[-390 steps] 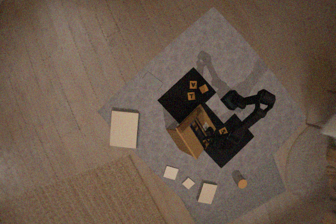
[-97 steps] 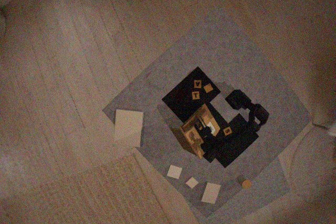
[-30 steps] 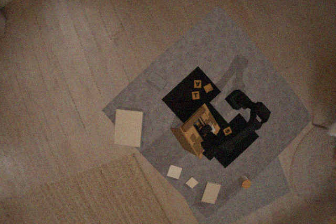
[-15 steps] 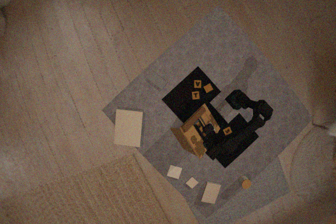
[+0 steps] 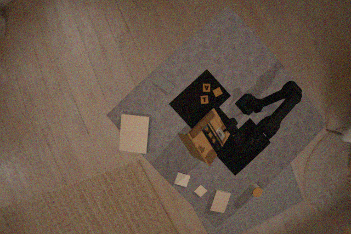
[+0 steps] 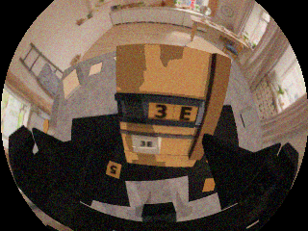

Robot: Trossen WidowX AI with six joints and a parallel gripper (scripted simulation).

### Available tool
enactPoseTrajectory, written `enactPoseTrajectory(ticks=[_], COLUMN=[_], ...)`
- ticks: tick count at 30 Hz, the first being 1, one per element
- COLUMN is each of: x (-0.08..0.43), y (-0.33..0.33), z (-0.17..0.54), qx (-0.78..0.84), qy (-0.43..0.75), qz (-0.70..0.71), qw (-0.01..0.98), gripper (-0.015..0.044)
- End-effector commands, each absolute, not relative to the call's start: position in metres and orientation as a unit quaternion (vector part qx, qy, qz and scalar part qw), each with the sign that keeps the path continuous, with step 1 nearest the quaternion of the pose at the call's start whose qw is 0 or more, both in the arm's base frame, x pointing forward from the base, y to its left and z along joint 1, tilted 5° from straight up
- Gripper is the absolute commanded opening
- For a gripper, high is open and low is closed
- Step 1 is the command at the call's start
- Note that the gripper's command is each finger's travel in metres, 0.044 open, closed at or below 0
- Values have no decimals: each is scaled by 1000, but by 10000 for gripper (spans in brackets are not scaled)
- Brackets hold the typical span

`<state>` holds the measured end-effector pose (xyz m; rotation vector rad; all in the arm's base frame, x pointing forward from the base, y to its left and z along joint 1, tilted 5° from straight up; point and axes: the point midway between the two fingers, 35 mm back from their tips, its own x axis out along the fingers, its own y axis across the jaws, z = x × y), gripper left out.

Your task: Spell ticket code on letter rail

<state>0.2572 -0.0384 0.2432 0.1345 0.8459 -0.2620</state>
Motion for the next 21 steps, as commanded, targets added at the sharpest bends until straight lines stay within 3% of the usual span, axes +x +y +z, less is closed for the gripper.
enactPoseTrajectory(ticks=[1, 21], x=[231, 220], y=[-43, -44], z=[253, 257], qx=[51, 47], qy=[349, 323], qz=[-139, -143], qw=[925, 934], gripper=[440, 440])
